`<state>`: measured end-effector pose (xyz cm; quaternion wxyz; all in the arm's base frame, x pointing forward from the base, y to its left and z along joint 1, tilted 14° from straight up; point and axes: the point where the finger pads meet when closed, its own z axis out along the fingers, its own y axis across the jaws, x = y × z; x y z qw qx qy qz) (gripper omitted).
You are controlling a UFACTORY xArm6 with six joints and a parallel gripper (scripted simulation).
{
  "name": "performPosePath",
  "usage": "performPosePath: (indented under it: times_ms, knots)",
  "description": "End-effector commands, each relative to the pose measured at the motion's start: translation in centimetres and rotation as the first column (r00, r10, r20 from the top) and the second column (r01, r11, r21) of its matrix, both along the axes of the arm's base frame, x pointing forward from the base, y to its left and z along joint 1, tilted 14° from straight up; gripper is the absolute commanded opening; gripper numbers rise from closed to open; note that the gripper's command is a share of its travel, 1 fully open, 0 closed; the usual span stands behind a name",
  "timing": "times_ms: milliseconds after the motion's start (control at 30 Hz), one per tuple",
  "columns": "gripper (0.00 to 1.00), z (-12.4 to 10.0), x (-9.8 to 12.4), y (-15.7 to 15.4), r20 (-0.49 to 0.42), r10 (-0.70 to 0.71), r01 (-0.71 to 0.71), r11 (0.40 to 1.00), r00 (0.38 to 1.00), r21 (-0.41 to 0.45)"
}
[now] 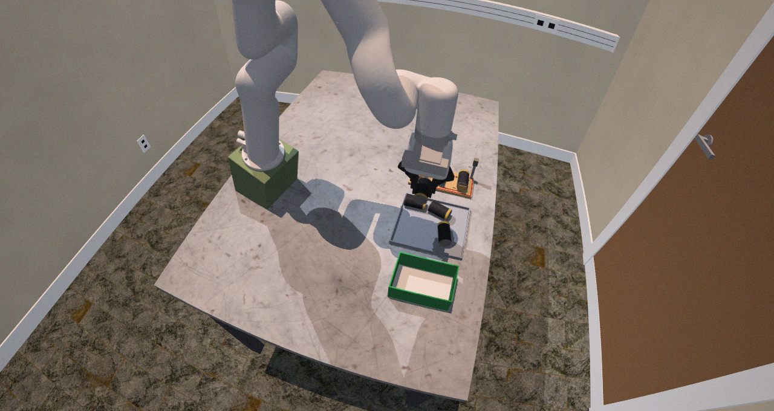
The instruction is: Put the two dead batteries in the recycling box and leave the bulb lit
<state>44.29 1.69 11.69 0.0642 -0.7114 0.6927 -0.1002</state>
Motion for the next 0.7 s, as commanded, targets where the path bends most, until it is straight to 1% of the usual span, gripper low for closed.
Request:
performPosePath:
  times_ms: [0, 100, 200, 267, 367, 400, 467, 567, 667]
  knots:
    - [0.28, 0.2, 0.1, 0.0, 0.004, 0.001, -0.001, 1.0, 1.0, 0.0]
    - [0.28, 0.2, 0.2, 0.6, 0.004, 0.001, -0.001, 1.0, 1.0, 0.0]
    - [0.28, 0.1, 0.5, 2.4, 0.004, 0.001, -0.001, 1.0, 1.0, 0.0]
    - [0.28, 0.1, 0.9, 4.4, 0.004, 0.001, -0.001, 1.0, 1.0, 0.0]
    - [0.28, 0.1, 1.6, 8.5, 0.004, 0.001, -0.001, 1.0, 1.0, 0.0]
    - [0.28, 0.1, 1.7, 9.4, 0.004, 0.001, -0.001, 1.0, 1.0, 0.0]
    - [0.28, 0.1, 1.7, 9.4, 0.004, 0.001, -0.001, 1.0, 1.0, 0.0]
    - [0.28, 0.1, 2.5, 13.9, 0.004, 0.001, -0.001, 1.0, 1.0, 0.0]
    - [0.28, 0.0, 2.9, 16.4, 0.004, 0.001, -0.001, 1.0, 1.0, 0.0]
